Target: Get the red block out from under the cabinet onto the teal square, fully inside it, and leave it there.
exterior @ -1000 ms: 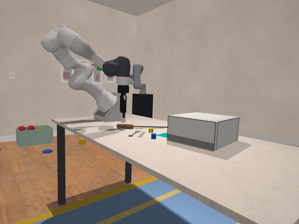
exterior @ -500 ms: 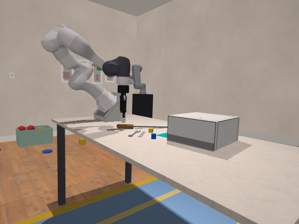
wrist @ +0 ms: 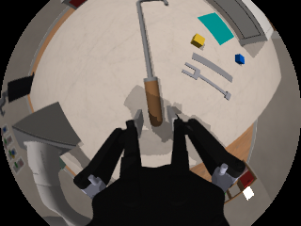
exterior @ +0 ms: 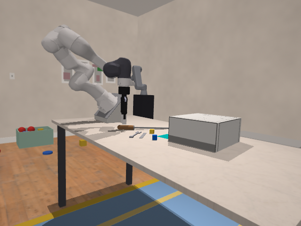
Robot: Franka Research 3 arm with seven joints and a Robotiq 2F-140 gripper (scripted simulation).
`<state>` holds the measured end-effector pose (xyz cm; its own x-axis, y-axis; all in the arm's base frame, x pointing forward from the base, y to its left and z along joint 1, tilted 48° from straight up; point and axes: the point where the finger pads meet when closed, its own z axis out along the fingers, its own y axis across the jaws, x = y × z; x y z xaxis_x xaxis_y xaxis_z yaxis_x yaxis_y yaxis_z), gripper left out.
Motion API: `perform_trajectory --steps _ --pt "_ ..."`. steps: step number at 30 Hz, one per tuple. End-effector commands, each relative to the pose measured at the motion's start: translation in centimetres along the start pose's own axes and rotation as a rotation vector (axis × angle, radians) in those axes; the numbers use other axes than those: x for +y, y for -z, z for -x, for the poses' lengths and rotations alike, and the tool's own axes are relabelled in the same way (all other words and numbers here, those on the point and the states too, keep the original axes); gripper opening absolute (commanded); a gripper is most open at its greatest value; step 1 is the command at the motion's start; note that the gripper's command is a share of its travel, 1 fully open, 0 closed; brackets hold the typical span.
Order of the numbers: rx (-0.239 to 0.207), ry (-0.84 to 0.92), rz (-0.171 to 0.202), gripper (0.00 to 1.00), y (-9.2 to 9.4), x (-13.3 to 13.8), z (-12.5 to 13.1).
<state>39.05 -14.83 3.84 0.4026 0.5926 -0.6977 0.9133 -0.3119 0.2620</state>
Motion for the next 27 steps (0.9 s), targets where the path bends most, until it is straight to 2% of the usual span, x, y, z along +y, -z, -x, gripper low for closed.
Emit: perform_trajectory --steps 1,27 --pt "0.0 -0.006 0.0 0.33 -0.5 -0.1 0.0" --pt "0.0 -0.006 0.0 0.33 -3.4 -0.1 0.0"
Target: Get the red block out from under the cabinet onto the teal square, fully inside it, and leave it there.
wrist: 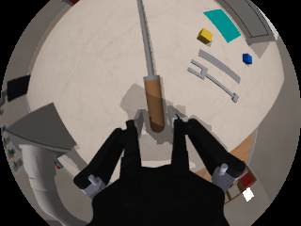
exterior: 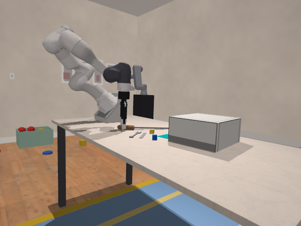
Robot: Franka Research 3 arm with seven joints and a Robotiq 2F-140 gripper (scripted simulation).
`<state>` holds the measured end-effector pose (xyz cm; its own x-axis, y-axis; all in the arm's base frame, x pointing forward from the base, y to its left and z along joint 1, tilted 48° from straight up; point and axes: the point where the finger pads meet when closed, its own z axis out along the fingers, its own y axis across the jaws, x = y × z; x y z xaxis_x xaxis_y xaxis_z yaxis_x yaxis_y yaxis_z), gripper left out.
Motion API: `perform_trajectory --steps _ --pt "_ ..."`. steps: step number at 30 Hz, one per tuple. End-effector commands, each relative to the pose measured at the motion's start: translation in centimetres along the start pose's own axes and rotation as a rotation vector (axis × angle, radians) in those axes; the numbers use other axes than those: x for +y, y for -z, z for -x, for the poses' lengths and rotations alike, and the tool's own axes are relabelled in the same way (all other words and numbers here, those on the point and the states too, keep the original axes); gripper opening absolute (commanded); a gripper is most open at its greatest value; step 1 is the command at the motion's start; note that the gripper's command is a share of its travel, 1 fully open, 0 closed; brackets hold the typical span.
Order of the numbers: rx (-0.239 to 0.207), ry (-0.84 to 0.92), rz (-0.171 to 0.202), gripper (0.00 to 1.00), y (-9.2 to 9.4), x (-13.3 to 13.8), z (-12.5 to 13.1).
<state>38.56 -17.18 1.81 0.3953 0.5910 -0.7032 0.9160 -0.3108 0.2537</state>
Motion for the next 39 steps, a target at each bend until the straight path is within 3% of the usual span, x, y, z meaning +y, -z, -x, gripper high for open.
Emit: perform_trajectory --steps 1,39 --pt "0.006 -0.014 0.004 0.33 -0.37 0.17 -0.2" --pt "0.006 -0.014 0.004 0.33 -0.96 0.17 -0.2"
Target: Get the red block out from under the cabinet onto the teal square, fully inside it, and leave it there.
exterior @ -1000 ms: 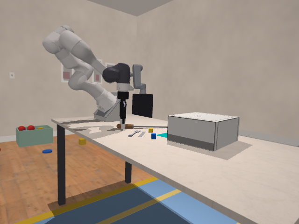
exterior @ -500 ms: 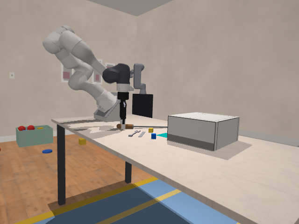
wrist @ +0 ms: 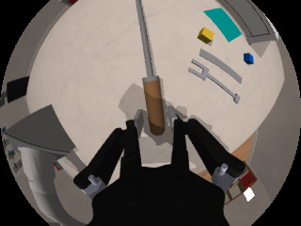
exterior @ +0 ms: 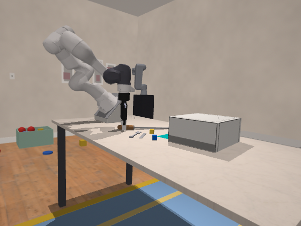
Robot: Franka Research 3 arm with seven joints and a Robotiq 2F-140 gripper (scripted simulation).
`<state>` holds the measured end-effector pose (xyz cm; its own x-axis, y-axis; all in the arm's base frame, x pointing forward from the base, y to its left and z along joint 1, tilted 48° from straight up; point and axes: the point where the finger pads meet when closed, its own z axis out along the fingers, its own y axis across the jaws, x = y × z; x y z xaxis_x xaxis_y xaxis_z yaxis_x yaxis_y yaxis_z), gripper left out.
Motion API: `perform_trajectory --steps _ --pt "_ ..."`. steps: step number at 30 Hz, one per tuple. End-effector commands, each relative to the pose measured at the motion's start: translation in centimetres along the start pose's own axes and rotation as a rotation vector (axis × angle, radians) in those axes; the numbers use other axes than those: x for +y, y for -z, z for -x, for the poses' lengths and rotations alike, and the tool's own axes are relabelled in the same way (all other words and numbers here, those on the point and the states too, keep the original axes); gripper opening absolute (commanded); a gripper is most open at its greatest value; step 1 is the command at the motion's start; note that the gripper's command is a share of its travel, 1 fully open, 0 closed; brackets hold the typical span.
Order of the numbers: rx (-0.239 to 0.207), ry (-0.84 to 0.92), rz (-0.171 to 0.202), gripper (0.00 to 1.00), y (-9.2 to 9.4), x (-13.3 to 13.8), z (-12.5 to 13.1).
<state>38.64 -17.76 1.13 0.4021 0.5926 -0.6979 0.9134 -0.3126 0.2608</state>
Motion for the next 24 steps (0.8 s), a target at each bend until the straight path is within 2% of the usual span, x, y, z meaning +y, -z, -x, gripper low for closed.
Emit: perform_trajectory --steps 1,23,24 --pt "0.001 -0.007 0.001 0.33 -0.08 0.08 -0.04" --pt "0.001 -0.007 0.001 0.33 -0.08 0.08 -0.04" --pt "0.001 -0.007 0.001 0.0 -0.08 0.08 -0.04"
